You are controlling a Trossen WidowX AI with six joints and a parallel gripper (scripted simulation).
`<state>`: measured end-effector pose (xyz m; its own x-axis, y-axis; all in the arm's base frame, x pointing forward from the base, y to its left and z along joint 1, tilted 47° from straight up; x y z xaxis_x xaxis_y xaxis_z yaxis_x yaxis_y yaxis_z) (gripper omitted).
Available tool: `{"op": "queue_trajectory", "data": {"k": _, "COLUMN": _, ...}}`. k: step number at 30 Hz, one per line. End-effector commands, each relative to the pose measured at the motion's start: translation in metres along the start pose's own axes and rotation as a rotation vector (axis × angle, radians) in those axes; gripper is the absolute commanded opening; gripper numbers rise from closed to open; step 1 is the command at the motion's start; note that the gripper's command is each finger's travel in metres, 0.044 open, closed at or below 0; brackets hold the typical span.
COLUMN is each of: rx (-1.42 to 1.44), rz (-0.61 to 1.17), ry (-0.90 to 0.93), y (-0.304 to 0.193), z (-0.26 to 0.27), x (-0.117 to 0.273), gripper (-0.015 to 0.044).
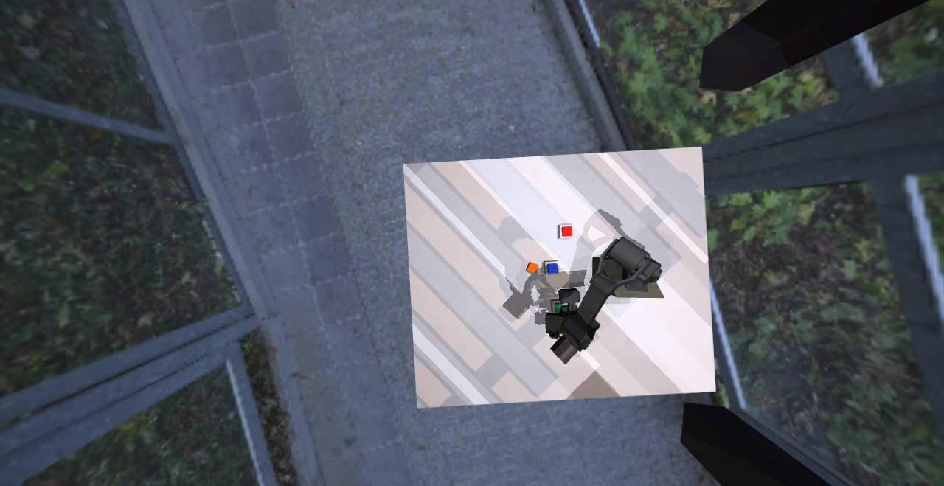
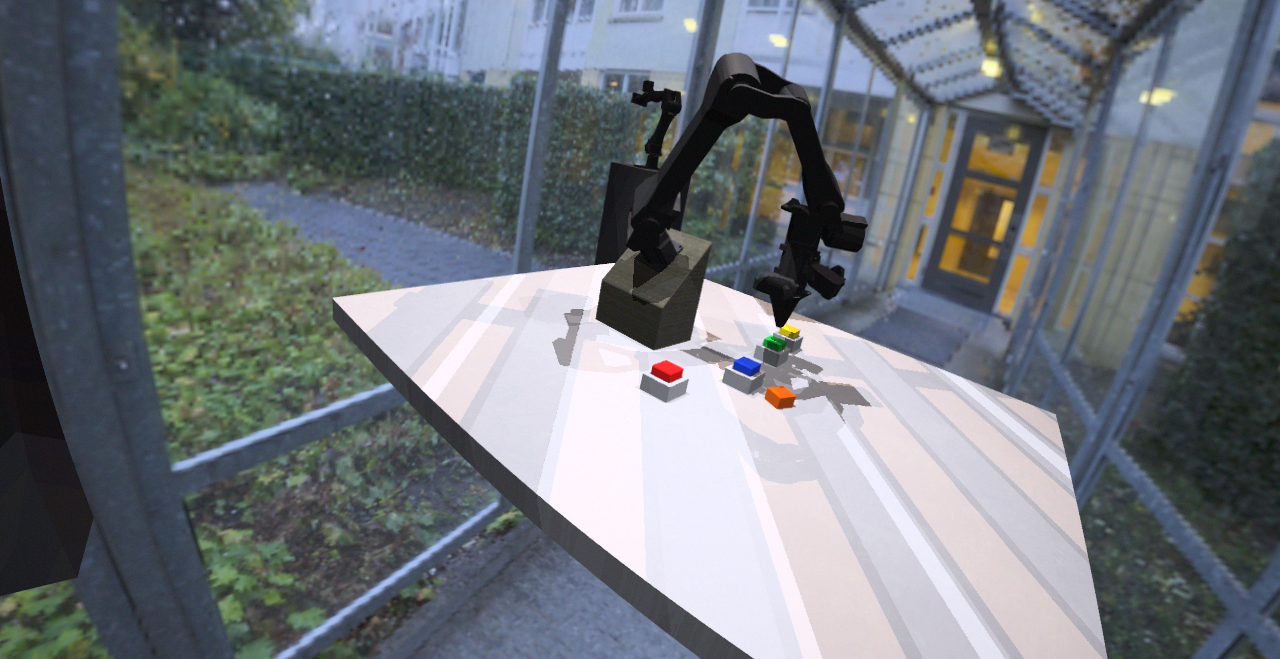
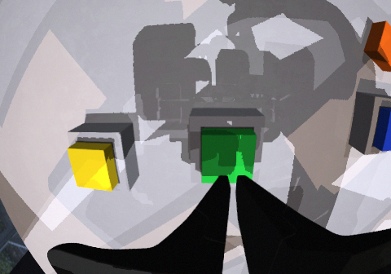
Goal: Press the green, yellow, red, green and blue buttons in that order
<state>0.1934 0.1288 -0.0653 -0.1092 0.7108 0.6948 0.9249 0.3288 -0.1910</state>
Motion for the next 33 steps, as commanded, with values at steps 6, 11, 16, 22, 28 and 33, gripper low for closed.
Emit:
{"op": "queue_trajectory", "data": {"k": 6, "rx": 0.005, "rz": -0.001, "ry": -0.003, "y": 0.000, "z": 0.000, "x": -0.011, "gripper": 0.0020}}
{"op": "queue_trajectory", "data": {"k": 11, "rx": 0.005, "rz": -0.001, "ry": -0.004, "y": 0.000, "z": 0.000, "x": -0.019, "gripper": 0.0020}}
{"op": "queue_trajectory", "data": {"k": 16, "rx": 0.005, "rz": -0.001, "ry": -0.004, "y": 0.000, "z": 0.000, "x": -0.027, "gripper": 0.0020}}
{"op": "queue_trajectory", "data": {"k": 22, "rx": 0.005, "rz": -0.001, "ry": -0.005, "y": -0.001, "z": -0.001, "x": -0.035, "gripper": 0.0020}}
{"op": "queue_trajectory", "data": {"k": 28, "rx": 0.005, "rz": -0.001, "ry": -0.005, "y": -0.001, "z": -0.001, "x": -0.035, "gripper": 0.0020}}
{"op": "queue_trajectory", "data": {"k": 33, "rx": 0.005, "rz": -0.001, "ry": -0.005, "y": -0.001, "z": -0.001, "x": -0.035, "gripper": 0.0020}}
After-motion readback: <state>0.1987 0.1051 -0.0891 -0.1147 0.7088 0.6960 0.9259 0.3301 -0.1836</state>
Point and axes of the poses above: the point midway between the two fingers, 35 mm back from their tips, its own x axis back along the fingers, its own z axis across the jaws, y = z × x, the point moved 7 cm from there along x, back along the fingers, and after that the axes turned 13 degrees about x, right-handed, at the moved point
